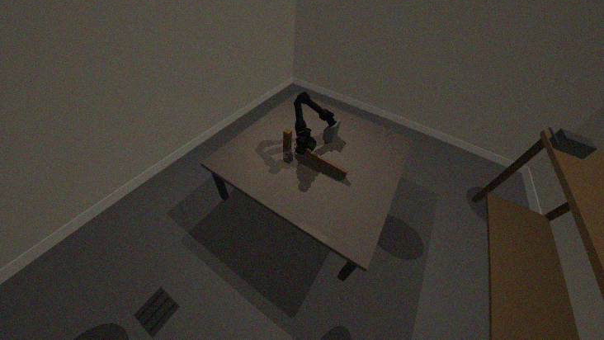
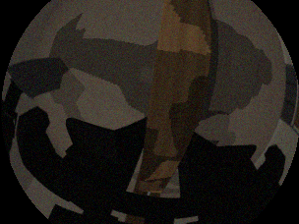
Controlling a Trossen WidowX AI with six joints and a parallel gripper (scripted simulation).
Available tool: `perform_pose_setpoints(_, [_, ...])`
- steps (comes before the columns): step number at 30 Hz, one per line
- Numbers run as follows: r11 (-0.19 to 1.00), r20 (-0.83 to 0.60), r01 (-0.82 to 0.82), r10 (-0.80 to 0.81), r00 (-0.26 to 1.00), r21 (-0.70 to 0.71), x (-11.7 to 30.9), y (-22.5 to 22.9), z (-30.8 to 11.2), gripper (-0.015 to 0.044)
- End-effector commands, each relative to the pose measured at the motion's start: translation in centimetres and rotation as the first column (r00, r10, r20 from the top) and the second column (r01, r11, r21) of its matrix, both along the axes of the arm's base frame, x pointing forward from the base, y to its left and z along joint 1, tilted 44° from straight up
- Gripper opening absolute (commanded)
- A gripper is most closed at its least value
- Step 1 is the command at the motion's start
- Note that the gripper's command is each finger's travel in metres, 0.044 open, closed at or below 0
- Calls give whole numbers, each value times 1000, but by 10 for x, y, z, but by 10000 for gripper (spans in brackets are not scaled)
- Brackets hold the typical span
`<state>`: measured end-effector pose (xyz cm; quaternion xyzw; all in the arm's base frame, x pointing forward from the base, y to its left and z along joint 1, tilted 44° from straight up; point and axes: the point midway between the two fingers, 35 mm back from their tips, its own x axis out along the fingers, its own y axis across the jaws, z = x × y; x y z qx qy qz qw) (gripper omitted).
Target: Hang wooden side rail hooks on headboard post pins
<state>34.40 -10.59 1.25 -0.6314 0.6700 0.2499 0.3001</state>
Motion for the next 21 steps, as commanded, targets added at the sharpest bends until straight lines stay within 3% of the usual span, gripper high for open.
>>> perform_pose_setpoints(1, [1000,10,-3,3,1000,-1,2,0,5,0])
perform_pose_setpoints(21, [1000,10,-3,3,1000,-1,1,-2,6,0])
